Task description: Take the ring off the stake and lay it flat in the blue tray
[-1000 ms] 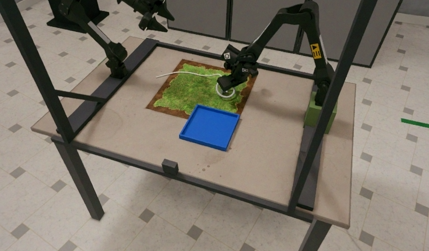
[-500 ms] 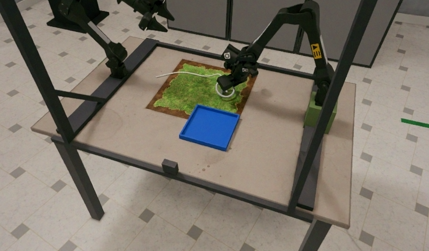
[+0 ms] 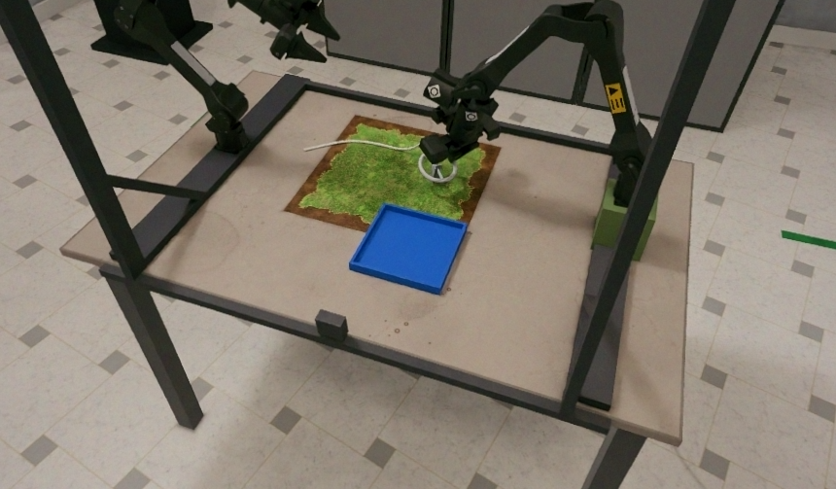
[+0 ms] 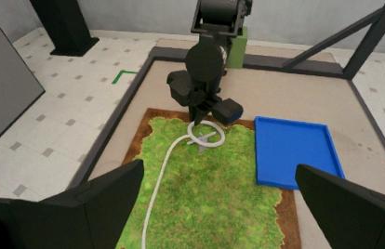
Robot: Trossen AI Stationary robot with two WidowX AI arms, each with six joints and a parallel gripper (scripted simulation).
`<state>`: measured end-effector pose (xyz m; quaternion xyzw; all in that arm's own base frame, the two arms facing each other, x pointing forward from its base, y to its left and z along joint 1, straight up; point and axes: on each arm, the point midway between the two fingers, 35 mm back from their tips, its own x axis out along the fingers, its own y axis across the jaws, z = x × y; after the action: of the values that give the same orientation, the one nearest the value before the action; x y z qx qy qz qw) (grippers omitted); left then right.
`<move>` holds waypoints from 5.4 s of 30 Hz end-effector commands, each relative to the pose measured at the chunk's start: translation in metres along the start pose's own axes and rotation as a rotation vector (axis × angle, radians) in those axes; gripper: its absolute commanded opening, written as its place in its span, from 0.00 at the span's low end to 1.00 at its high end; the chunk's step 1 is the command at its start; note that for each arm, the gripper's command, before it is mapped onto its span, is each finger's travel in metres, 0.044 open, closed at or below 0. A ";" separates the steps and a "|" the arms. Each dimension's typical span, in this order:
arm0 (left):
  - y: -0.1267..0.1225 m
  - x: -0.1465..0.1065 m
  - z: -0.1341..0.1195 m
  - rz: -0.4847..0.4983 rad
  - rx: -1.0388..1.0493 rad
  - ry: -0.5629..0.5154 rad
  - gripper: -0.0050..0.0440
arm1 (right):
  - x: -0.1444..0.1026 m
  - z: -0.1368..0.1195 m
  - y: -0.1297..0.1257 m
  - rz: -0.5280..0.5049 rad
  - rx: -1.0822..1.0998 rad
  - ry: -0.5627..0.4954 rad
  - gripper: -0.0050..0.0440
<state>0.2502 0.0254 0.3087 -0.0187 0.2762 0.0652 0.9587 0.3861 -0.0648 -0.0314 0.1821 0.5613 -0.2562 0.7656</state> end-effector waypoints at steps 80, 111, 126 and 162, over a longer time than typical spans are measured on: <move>-0.011 -0.013 0.004 -0.474 0.318 -0.016 1.00 | -0.061 -0.127 0.158 0.053 0.007 0.266 0.10; -0.011 -0.011 0.000 -0.477 0.313 -0.007 1.00 | -0.022 -0.140 0.157 0.040 0.007 0.278 0.10; -0.011 -0.011 0.000 -0.477 0.313 -0.007 1.00 | -0.015 -0.143 0.155 0.036 0.007 0.280 0.10; -0.011 -0.011 0.000 -0.477 0.313 -0.007 1.00 | -0.014 -0.141 0.159 0.053 0.005 0.270 0.40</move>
<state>0.2431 0.0132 0.3084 0.0595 0.2752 -0.2070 0.9370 0.3630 0.1424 -0.0721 0.2238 0.6627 -0.2168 0.6810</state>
